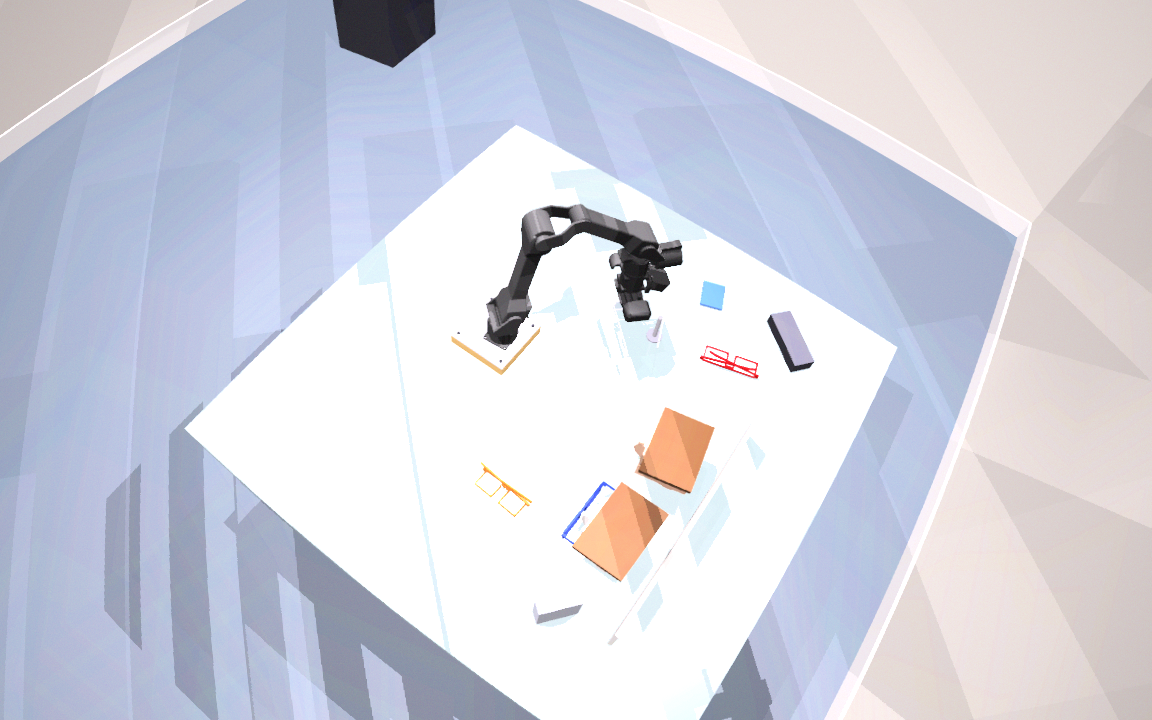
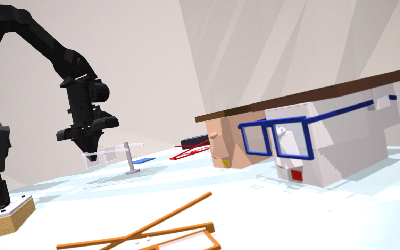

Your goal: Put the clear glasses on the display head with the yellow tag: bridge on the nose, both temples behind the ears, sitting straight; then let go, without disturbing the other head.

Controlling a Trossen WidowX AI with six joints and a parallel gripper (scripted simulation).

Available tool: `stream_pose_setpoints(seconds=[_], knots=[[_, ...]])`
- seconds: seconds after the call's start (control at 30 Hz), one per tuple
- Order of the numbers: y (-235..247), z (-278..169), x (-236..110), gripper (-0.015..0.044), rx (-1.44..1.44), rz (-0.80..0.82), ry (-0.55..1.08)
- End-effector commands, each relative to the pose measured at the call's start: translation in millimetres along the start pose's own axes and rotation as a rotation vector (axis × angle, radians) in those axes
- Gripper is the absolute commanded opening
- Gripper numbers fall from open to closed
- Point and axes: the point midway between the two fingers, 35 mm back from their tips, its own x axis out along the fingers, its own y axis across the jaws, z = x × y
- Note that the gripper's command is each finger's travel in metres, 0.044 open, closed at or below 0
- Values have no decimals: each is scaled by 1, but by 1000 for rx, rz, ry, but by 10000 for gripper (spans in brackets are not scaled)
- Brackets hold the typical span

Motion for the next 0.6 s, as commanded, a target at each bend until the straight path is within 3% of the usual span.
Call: stream_pose_setpoints(seconds=[0.0, 0.57], knots=[[2, -2, -3, 0, 0, 0, -10], [7, -12, -2, 0, 0, 0, -9]])
